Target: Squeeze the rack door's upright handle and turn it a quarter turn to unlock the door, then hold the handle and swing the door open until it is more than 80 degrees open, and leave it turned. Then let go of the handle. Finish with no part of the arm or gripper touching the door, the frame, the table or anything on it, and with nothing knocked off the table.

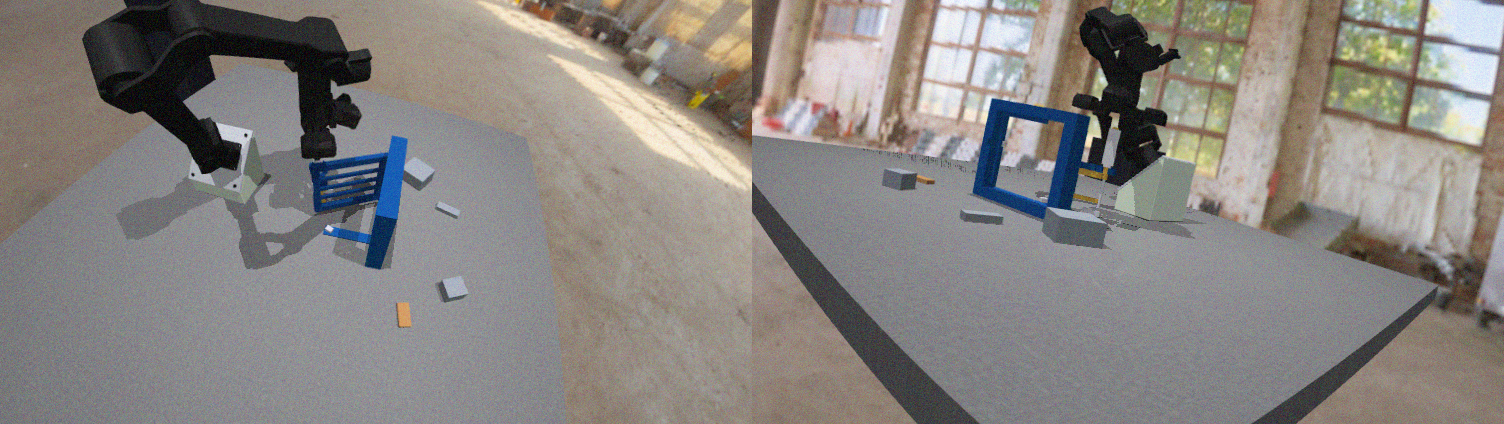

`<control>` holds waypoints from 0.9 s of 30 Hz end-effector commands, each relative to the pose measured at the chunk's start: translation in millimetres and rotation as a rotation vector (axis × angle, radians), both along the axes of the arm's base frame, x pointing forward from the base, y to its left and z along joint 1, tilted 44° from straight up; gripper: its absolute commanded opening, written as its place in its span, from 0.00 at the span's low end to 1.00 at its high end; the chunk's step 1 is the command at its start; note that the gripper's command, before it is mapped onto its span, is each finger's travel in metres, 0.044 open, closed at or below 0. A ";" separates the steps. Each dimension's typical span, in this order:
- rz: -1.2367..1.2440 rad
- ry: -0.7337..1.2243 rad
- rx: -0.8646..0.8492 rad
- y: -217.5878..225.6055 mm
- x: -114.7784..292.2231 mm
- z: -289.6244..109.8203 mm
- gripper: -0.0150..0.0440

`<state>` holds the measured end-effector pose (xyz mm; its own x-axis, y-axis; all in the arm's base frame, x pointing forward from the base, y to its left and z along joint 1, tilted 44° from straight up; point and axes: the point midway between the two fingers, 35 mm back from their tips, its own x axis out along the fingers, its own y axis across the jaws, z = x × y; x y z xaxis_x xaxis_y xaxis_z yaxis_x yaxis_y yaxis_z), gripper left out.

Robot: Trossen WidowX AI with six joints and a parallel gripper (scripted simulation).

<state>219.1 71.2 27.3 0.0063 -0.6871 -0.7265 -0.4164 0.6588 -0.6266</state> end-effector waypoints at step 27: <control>-0.367 -0.348 0.008 51.7 1.8 -48.8 0.28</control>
<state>218.5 118.2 -16.7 0.0113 -0.6858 -0.7277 0.0083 0.7278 -0.6857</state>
